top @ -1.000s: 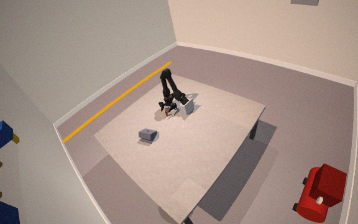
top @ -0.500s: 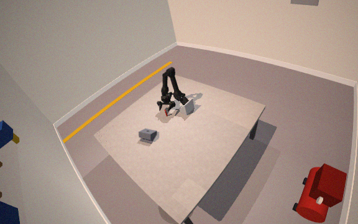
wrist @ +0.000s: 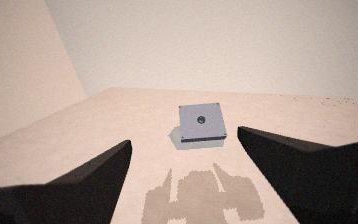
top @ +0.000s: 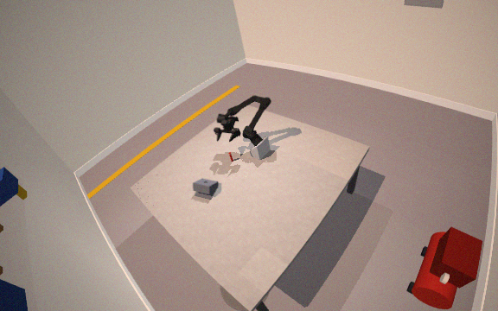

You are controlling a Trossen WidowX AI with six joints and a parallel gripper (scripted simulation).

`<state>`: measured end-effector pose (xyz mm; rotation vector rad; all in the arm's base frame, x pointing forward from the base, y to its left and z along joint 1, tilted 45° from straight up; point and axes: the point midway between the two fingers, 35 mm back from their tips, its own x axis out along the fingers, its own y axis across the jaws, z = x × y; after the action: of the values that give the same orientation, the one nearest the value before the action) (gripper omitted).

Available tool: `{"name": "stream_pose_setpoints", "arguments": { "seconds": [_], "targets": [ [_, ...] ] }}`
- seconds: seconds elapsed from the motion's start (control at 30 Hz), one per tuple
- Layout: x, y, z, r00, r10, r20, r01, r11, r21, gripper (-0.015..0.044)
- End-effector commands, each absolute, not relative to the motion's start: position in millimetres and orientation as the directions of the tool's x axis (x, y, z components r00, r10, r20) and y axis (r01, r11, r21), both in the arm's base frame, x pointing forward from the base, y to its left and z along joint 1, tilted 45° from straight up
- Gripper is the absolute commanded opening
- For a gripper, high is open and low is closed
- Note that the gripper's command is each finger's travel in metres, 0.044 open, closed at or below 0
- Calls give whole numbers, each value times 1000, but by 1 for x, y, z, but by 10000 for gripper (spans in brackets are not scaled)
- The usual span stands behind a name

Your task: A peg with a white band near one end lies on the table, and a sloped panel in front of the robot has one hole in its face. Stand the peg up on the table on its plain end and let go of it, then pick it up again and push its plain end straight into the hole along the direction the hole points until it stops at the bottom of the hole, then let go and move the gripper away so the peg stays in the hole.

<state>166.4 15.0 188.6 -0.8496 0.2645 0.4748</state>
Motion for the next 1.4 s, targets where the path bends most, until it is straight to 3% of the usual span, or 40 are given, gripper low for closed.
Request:
{"name": "stream_pose_setpoints", "arguments": {
  "seconds": [0.0, 0.2, 0.87, 1.37],
  "targets": [
    [153, 31, 202, 885, 293, -361, -465, 593, -658, 440],
    [154, 29, 199, 874, 290, -391, -483, 616, -623, 440],
    [157, 11, 150, 573, 177, -800, -545, 812, -211, 440],
    [153, -7, 125, 239, -99, -966, -463, 863, -203, 440]
  ]
}}
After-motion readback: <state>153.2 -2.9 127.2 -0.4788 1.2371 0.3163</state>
